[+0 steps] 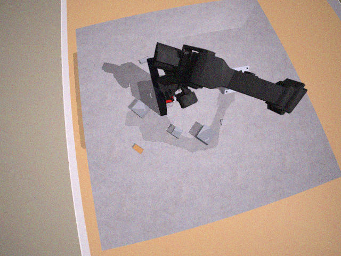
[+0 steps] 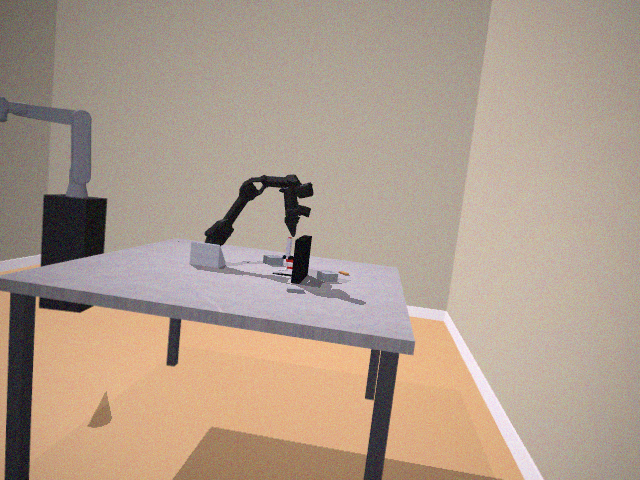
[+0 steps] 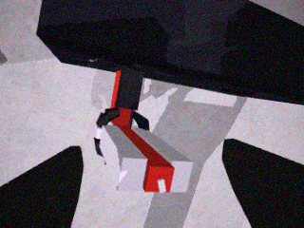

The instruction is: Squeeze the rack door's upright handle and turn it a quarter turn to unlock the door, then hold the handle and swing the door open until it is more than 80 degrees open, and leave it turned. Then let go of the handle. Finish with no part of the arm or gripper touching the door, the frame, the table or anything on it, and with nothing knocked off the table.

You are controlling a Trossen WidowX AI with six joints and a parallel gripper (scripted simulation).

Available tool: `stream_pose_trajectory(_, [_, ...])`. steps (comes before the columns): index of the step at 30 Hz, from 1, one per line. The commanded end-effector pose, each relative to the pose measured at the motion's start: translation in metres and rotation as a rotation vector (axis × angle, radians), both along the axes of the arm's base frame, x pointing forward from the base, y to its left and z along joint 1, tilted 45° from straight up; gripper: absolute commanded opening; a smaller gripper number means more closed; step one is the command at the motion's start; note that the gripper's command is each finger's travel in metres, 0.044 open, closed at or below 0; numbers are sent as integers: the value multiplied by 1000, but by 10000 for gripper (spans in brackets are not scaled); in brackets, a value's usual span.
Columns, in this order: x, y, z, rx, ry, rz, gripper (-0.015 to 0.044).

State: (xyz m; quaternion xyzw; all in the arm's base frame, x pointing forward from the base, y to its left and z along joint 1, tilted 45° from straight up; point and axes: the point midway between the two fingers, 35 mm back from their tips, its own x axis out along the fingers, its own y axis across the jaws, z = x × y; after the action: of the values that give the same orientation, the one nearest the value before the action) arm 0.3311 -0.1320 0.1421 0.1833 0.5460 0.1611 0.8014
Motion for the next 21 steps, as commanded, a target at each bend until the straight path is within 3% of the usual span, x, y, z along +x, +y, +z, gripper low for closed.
stream_pose_trajectory(1, [-5, -5, -2, 88, 41, -3, 293])
stream_pose_trajectory(11, [-16, -19, -2, 305, 120, -37, 293])
stream_pose_trajectory(21, [-13, -14, -8, 308, 139, -35, 293])
